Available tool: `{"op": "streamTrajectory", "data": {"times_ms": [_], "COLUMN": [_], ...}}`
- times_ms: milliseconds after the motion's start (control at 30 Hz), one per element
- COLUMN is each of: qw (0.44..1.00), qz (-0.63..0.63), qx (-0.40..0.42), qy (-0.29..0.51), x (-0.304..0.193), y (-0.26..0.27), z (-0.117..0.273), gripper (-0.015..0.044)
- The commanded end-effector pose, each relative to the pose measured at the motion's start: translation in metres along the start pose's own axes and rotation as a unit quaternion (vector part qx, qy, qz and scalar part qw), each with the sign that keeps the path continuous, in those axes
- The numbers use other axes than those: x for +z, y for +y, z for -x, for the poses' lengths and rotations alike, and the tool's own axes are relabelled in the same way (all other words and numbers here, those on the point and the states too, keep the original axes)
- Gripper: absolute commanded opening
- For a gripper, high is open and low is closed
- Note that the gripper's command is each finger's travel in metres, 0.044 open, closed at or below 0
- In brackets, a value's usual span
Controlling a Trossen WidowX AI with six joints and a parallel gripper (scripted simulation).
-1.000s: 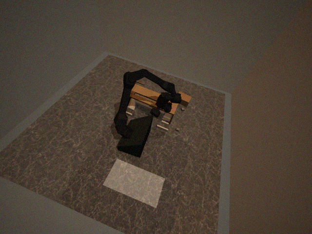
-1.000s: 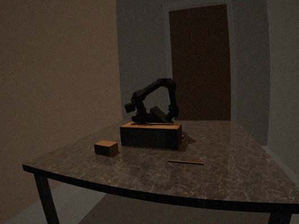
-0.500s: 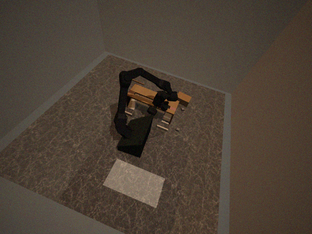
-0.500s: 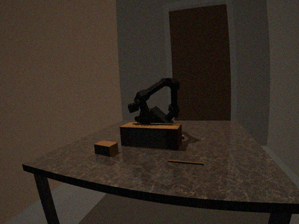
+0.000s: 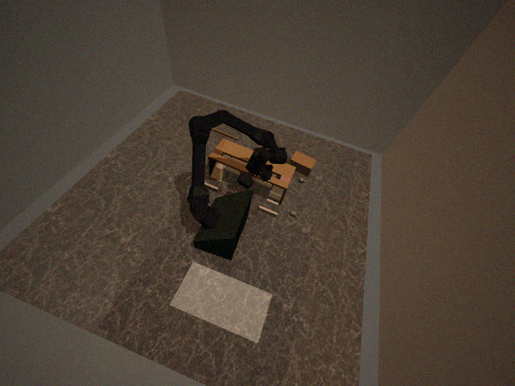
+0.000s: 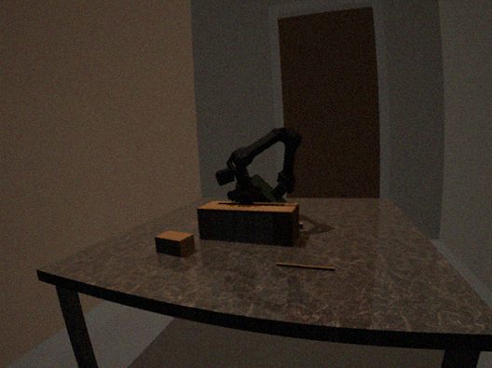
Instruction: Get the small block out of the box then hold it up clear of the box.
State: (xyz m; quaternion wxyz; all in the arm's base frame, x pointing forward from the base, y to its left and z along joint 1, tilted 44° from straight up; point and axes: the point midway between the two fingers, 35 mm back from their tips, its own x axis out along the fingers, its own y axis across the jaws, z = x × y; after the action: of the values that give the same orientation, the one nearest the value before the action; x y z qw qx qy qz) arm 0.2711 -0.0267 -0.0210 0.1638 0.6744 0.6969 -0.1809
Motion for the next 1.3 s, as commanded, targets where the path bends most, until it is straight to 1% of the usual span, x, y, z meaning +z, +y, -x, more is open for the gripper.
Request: {"op": "streamTrajectory", "data": {"times_ms": [0,1267], "qw": [1.000,1.000], "qz": [-0.003,-0.004], "qx": [0.001,0.001], "qy": [0.003,0.005], "x": [-0.007,-0.071], "y": [0.000,0.001], "z": [-0.003,-0.025], "gripper": [0.0400,0.0400]}}
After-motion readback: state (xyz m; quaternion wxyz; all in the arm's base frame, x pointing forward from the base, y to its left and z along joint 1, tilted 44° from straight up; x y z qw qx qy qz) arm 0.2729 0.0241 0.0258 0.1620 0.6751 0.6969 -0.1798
